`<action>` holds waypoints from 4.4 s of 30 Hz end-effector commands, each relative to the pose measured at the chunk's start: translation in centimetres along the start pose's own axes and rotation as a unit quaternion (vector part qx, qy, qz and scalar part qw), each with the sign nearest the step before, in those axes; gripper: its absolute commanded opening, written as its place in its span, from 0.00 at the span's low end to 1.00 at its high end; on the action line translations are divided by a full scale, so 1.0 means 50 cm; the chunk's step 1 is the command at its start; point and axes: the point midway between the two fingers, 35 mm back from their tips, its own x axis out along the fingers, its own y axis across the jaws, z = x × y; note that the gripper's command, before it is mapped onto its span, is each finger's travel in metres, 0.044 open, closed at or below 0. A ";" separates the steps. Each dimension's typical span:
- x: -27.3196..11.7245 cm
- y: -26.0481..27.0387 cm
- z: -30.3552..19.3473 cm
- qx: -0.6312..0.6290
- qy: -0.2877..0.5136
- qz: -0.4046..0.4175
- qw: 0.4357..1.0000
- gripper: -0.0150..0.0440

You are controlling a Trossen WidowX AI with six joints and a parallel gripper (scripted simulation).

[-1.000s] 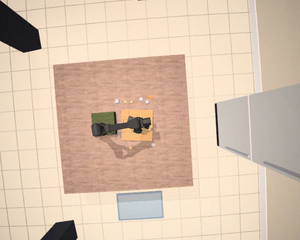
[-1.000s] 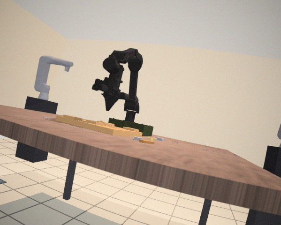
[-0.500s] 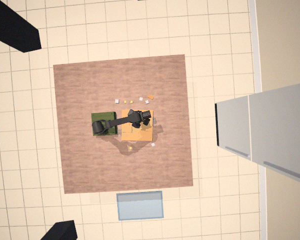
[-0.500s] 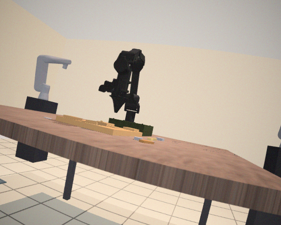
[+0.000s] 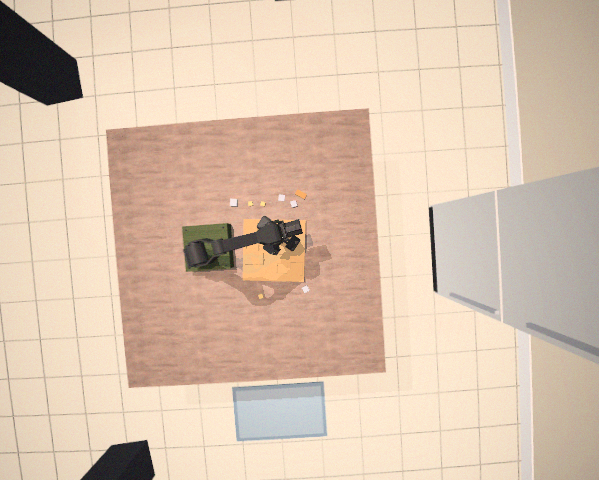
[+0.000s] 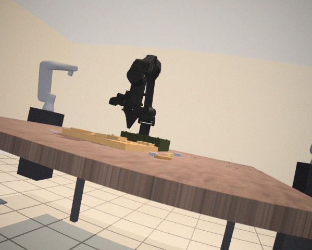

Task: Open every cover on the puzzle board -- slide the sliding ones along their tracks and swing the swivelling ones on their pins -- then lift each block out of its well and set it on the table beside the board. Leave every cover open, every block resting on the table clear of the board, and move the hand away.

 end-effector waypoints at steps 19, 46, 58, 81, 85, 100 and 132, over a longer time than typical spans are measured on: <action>0.099 -0.011 0.006 0.003 -0.010 -0.013 1.000 0.25; 0.113 -0.013 0.011 0.003 -0.010 -0.013 1.000 0.25; 0.114 -0.014 0.028 -0.206 -0.007 -0.015 0.979 0.25; 0.114 -0.016 0.036 -0.925 0.008 -0.014 0.380 0.25; 0.114 -0.016 0.036 -0.963 0.009 -0.013 0.268 0.25; 0.109 -0.011 0.031 -0.961 0.005 -0.011 0.275 0.25; 0.084 -0.009 0.034 -0.962 0.009 -0.013 0.273 0.25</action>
